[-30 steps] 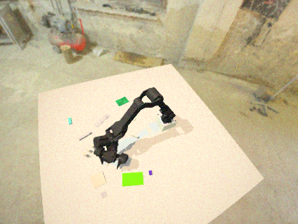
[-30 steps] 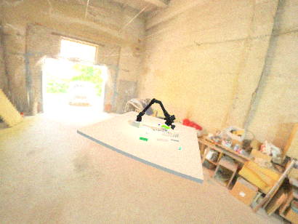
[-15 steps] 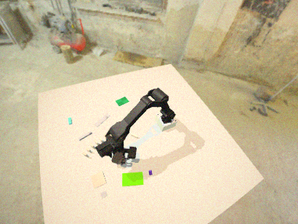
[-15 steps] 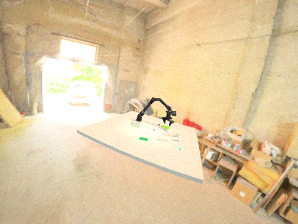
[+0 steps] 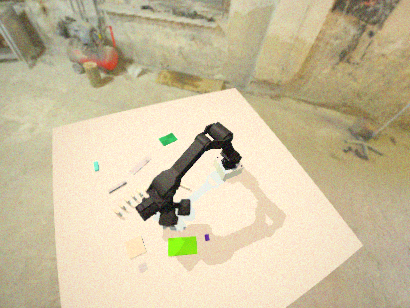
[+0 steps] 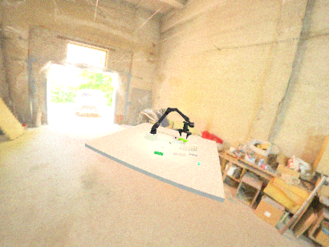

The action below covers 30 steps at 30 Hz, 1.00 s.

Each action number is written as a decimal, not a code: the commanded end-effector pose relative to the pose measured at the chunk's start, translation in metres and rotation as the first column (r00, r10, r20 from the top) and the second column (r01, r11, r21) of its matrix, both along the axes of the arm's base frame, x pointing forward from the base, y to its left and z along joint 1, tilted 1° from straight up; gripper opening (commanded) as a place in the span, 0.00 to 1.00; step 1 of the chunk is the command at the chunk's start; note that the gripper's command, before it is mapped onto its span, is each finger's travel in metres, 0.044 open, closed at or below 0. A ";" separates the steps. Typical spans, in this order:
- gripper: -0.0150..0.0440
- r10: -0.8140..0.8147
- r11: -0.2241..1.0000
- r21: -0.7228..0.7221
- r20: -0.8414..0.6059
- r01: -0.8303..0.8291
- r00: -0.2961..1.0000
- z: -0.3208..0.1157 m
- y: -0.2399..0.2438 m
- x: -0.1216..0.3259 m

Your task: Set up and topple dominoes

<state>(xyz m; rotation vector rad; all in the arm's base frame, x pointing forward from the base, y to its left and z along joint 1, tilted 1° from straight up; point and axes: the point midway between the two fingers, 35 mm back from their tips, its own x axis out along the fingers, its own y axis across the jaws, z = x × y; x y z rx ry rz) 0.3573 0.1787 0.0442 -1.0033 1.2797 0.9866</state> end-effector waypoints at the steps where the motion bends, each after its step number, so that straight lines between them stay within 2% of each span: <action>1: 1.00 0.005 1.000 -0.021 -0.026 -0.005 1.000 -0.037 -0.004 -0.006; 17: 1.00 0.005 1.000 -0.021 -0.026 -0.005 1.000 -0.054 -0.005 -0.006; 30: 0.44 0.005 1.000 -0.021 -0.026 -0.005 1.000 -0.054 -0.005 -0.006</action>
